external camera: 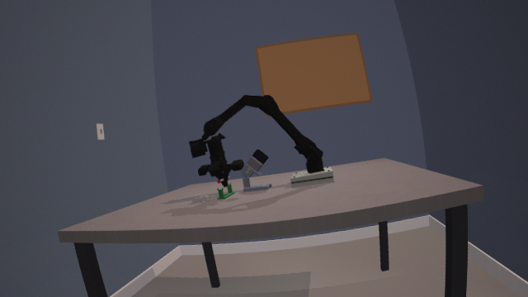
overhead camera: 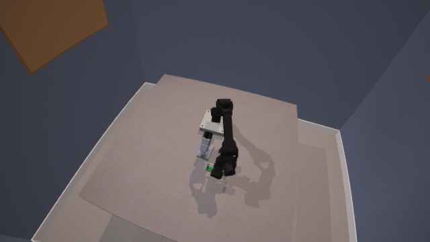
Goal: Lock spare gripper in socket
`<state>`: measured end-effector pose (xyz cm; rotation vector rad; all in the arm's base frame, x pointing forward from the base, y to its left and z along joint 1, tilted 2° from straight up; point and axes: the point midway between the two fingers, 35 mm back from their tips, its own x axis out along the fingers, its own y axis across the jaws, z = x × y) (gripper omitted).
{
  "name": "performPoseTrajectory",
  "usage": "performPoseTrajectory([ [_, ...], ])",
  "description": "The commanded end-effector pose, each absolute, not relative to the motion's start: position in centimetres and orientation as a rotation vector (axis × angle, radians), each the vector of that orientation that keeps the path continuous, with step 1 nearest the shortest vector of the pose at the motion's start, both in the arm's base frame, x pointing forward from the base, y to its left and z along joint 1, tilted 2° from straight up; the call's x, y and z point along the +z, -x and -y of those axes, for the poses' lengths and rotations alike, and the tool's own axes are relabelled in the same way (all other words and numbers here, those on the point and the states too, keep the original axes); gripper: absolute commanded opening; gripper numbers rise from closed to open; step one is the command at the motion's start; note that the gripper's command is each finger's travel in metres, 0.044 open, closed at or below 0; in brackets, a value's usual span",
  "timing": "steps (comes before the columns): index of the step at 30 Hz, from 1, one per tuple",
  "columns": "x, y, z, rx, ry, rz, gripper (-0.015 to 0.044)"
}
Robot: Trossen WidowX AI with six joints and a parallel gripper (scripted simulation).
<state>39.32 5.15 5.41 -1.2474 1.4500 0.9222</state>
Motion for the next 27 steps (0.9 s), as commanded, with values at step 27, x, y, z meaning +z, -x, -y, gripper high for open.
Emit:
performPoseTrajectory([
  [27,9.4,-38.4,-5.4,0.906,1.236,-1.447,0.0000],
])
